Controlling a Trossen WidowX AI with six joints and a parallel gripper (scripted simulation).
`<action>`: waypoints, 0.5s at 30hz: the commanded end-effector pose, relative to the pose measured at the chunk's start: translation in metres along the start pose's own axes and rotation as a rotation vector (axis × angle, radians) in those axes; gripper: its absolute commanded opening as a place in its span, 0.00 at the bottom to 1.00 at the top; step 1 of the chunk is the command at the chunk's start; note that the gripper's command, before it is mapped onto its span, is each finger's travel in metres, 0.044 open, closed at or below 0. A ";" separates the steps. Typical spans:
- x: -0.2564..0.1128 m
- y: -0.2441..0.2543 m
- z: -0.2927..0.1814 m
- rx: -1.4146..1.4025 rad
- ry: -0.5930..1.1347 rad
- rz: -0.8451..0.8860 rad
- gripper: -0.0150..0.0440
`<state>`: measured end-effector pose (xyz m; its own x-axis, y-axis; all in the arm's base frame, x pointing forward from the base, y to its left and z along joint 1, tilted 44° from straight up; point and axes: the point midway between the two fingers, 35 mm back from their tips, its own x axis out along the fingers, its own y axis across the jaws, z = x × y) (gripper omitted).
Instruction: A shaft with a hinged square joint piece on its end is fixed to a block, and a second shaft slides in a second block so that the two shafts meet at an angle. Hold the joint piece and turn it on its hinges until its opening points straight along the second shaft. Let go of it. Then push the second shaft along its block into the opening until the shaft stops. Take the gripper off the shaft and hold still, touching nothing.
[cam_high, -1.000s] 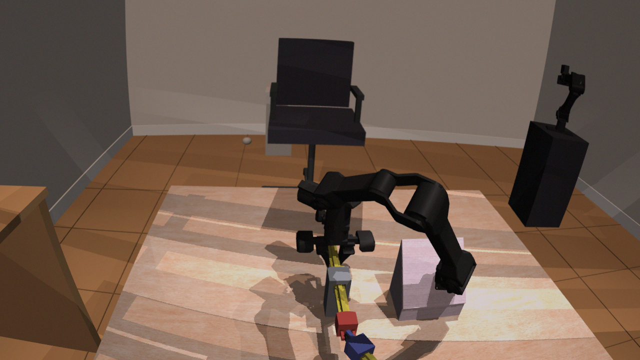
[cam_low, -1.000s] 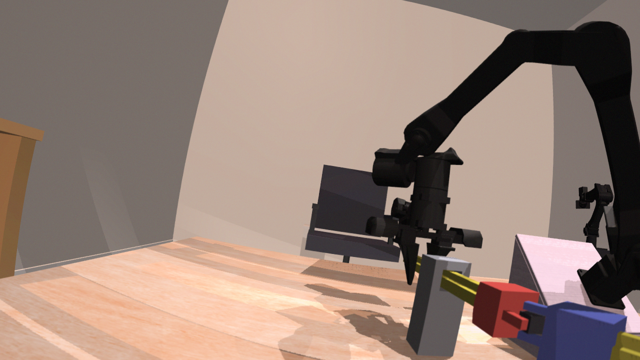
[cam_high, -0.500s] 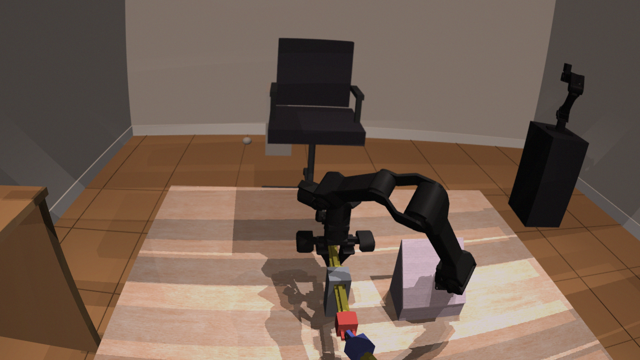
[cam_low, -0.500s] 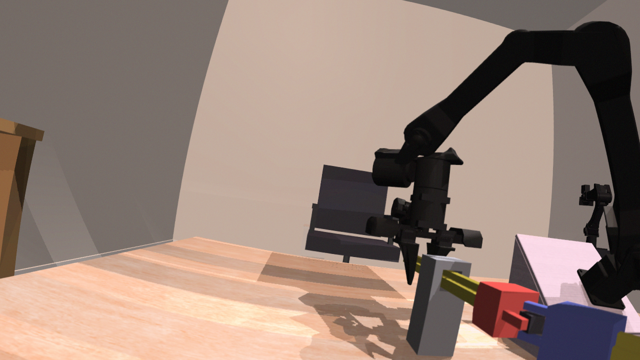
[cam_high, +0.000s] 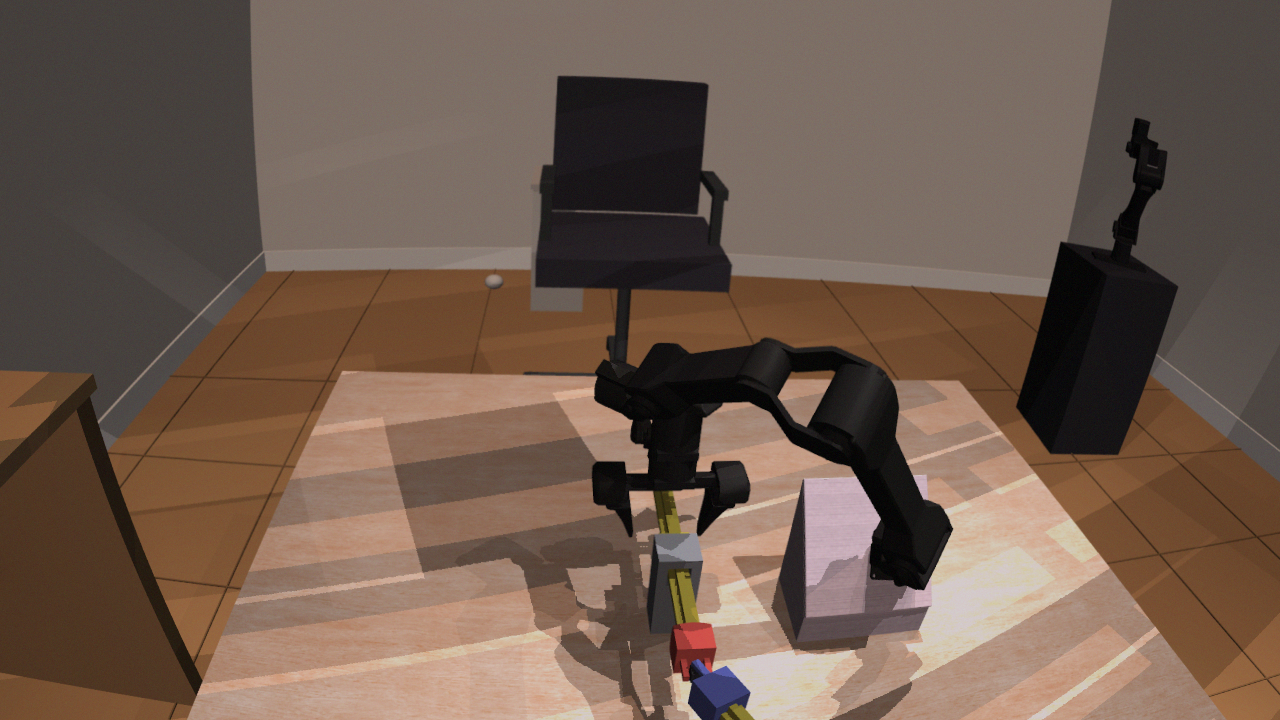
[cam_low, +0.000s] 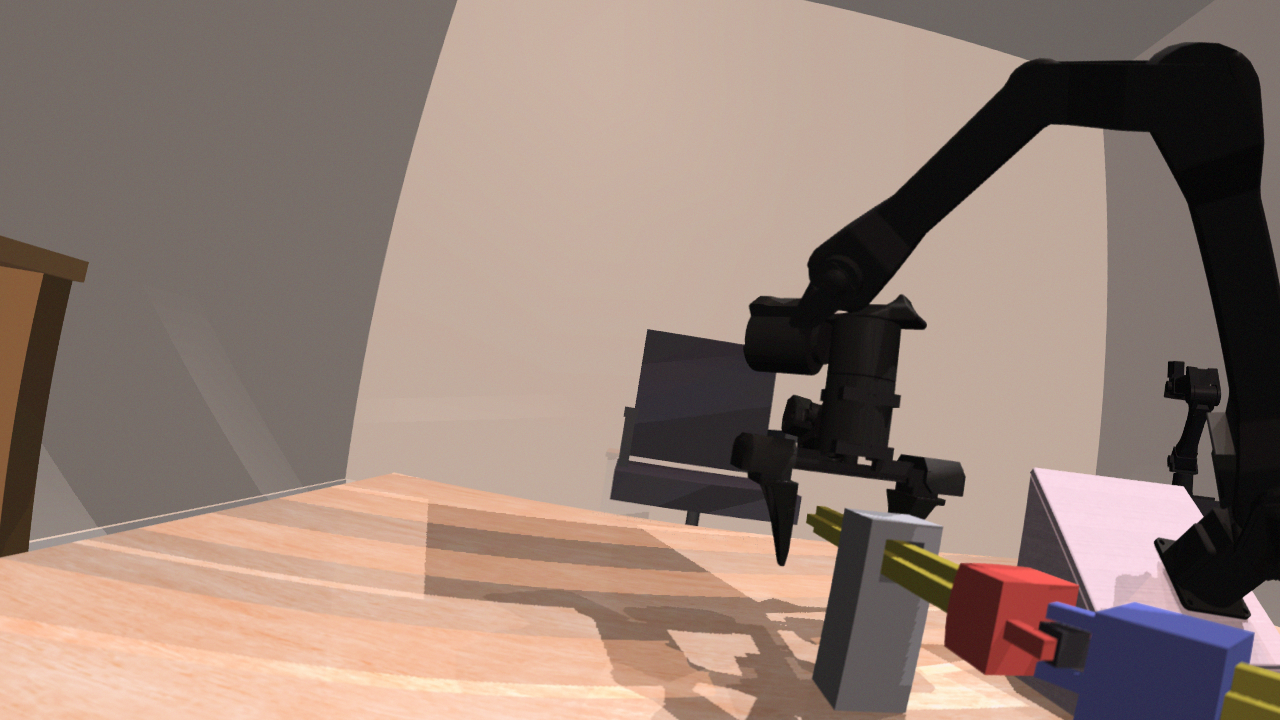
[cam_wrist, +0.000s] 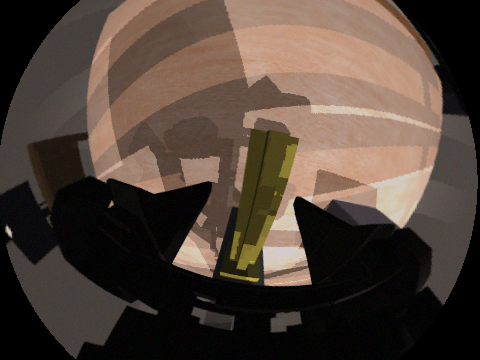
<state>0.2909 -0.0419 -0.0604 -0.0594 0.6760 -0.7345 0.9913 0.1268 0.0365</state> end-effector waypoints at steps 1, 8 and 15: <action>0.000 0.000 0.000 -0.002 0.000 -0.002 1.00; 0.000 0.000 0.000 -0.002 0.000 -0.002 1.00; -0.029 0.000 0.000 0.000 0.006 0.002 1.00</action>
<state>0.2915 -0.0585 -0.0438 -0.0550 0.6838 -0.7276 0.9924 0.1175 0.0355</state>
